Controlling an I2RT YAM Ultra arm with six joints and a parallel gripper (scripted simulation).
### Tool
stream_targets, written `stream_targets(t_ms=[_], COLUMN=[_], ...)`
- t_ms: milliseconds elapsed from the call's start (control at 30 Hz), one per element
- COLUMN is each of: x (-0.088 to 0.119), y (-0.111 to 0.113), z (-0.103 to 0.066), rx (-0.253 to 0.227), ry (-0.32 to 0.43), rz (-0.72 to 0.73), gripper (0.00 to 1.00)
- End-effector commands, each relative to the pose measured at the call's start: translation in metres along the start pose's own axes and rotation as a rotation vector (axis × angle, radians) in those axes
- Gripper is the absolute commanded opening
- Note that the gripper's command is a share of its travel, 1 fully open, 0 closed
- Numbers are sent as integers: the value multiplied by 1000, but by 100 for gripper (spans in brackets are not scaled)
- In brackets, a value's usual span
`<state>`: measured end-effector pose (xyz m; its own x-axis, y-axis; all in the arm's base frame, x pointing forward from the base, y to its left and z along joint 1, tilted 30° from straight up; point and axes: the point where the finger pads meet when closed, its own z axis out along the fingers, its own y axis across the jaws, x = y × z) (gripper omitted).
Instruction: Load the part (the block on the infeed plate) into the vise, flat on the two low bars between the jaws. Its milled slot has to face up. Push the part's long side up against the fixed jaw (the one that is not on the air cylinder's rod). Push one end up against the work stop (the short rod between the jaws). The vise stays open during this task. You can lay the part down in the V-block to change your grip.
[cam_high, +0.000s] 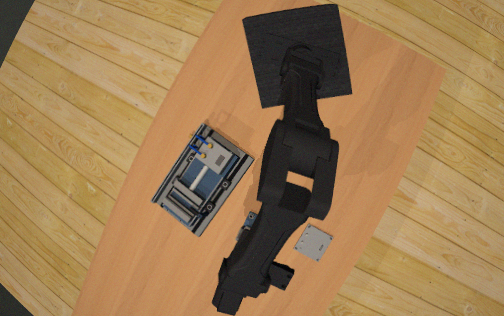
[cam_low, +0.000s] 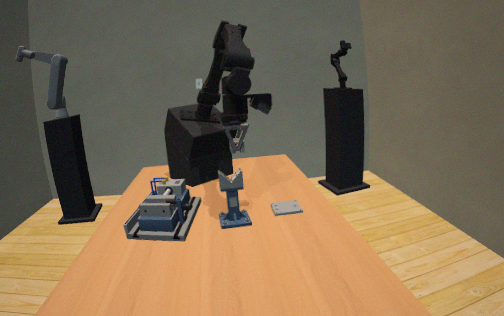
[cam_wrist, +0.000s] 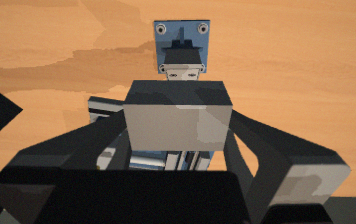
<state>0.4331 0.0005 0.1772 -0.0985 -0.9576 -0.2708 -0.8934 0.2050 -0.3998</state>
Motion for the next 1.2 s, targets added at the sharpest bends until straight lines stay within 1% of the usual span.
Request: stream_targets(t_ms=[0, 67, 200, 267, 400, 633, 1167], x=[10, 12, 20, 21, 22, 26, 26], y=[-7, -8, -4, -8, -9, -7, -7], z=[-9, -14, -9, -11, -16, -12, -12], rx=[24, 36, 23, 30, 41, 32, 31], ry=[-15, -16, -16, -16, -17, -17, -17], rz=[-12, -17, -15, -18, -22, -21, -19], gripper=[0, 0, 0, 0, 0, 0, 0])
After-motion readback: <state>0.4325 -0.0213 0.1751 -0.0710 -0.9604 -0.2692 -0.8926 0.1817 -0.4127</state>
